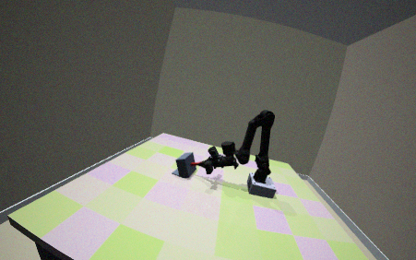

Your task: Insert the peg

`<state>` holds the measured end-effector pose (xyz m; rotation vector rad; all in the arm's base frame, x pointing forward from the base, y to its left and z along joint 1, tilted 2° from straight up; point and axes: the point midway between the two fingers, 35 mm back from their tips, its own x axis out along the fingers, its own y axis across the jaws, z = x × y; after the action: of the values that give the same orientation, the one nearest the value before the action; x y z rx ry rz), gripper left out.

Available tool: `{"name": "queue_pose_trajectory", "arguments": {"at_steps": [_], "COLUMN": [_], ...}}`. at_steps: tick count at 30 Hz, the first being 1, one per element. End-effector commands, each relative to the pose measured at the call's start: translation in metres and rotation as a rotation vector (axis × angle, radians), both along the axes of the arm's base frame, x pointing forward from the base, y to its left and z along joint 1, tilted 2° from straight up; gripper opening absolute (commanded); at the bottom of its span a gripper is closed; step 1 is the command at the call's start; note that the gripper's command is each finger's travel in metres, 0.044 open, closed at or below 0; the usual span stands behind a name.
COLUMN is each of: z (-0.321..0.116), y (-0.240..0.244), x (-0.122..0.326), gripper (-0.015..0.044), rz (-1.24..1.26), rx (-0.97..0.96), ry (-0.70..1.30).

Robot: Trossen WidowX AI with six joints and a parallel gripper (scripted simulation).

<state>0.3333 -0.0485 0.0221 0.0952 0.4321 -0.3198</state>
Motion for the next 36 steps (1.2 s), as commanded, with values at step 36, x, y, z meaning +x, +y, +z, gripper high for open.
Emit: {"name": "queue_pose_trajectory", "arguments": {"at_steps": [36], "z": [-0.009], "y": [-0.004], "x": [0.018], "gripper": [0.0000], "rz": [0.005], "rx": [0.000], "ry": [-0.001]}}
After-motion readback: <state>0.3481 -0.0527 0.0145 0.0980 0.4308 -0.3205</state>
